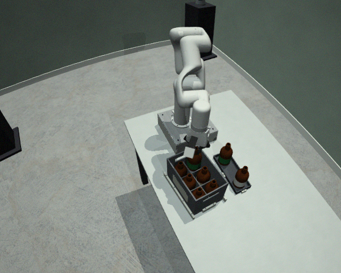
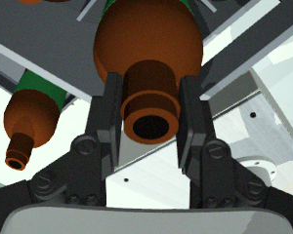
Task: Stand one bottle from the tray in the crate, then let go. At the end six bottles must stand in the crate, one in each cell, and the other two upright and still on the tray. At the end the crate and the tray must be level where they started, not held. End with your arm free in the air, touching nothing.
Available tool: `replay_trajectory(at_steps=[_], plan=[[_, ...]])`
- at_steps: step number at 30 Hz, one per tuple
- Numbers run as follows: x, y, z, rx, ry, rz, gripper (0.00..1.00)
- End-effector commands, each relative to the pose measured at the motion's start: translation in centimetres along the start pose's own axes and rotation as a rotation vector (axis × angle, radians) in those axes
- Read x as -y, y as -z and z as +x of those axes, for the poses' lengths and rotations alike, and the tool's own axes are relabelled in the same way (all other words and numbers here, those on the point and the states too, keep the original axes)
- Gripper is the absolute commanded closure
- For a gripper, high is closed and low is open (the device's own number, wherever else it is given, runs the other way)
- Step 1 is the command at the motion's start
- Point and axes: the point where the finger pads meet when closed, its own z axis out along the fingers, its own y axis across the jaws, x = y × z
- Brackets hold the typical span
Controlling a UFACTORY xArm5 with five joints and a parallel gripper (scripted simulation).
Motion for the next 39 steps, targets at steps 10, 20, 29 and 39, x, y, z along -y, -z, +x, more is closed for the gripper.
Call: replay_trajectory(at_steps=[10, 20, 29, 39], plan=[[0.1, -0.1, 0.1, -0.003, 0.0, 0.002, 1.0], [0.0, -0.8, 0.1, -0.003, 0.0, 0.002, 1.0], [0.1, -1.6, 0.1, -0.003, 0.0, 0.002, 1.0], [0.1, -2.6, 0.1, -0.003, 0.0, 0.002, 1.0]])
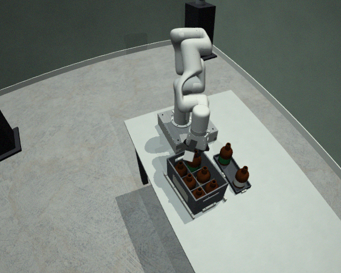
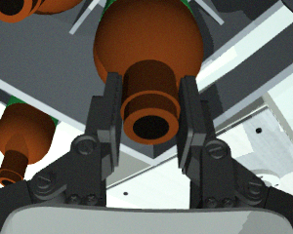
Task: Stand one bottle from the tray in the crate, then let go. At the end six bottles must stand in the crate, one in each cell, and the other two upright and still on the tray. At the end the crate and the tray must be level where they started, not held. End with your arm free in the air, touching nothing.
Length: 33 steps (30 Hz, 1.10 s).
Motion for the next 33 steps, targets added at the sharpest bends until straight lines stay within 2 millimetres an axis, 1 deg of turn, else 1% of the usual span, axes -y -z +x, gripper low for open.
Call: replay_trajectory(at_steps=[1, 15, 33], plan=[[0.1, -0.1, 0.1, -0.004, 0.0, 0.002, 1.0], [0.1, -1.1, 0.1, -0.004, 0.0, 0.002, 1.0], [0.1, -1.3, 0.1, -0.004, 0.0, 0.002, 1.0]])
